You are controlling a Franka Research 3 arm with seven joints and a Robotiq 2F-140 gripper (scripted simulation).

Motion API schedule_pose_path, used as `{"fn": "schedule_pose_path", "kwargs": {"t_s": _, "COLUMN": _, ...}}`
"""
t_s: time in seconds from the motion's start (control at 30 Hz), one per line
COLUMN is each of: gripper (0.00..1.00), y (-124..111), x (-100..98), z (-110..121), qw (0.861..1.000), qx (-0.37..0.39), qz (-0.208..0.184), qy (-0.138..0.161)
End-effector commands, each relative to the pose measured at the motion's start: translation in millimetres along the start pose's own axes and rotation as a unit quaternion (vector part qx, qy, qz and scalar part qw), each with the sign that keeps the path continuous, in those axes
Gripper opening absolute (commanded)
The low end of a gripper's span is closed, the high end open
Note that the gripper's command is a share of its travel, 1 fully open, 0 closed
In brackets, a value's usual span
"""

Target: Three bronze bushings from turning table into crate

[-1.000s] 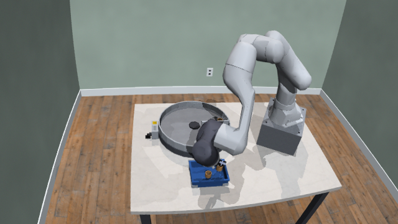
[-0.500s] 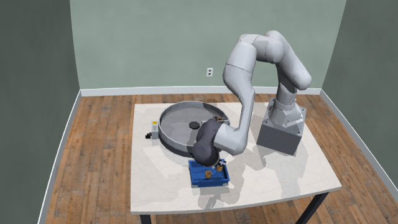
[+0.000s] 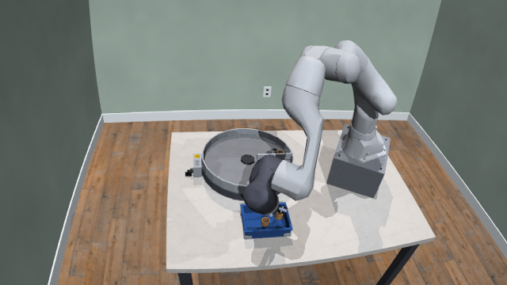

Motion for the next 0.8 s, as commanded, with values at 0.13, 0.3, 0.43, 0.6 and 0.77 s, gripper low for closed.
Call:
{"fn": "schedule_pose_path", "kwargs": {"t_s": 0.13, "gripper": 0.00, "y": -10, "x": 10.0, "z": -1, "qw": 1.000, "qx": 0.004, "qz": -0.002, "qy": 0.002}}
{"fn": "schedule_pose_path", "kwargs": {"t_s": 0.3, "gripper": 0.00, "y": -15, "x": 14.9, "z": 0, "qw": 1.000, "qx": 0.004, "qz": -0.002, "qy": 0.002}}
{"fn": "schedule_pose_path", "kwargs": {"t_s": 0.43, "gripper": 0.00, "y": -17, "x": 17.9, "z": 0, "qw": 1.000, "qx": 0.004, "qz": -0.002, "qy": 0.002}}
{"fn": "schedule_pose_path", "kwargs": {"t_s": 0.6, "gripper": 0.00, "y": -20, "x": 20.7, "z": 0, "qw": 1.000, "qx": 0.004, "qz": -0.002, "qy": 0.002}}
{"fn": "schedule_pose_path", "kwargs": {"t_s": 0.77, "gripper": 0.00, "y": -20, "x": 21.5, "z": 0, "qw": 1.000, "qx": 0.004, "qz": -0.002, "qy": 0.002}}
Point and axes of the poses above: the point where the finger pads meet when closed, its own x axis out along the fingers, its own z axis across the jaws, y = z × x, the point moved 1 cm from there along -x, back along the fingers, and after that the axes turned 5 degrees about x, right-handed, at the moved point
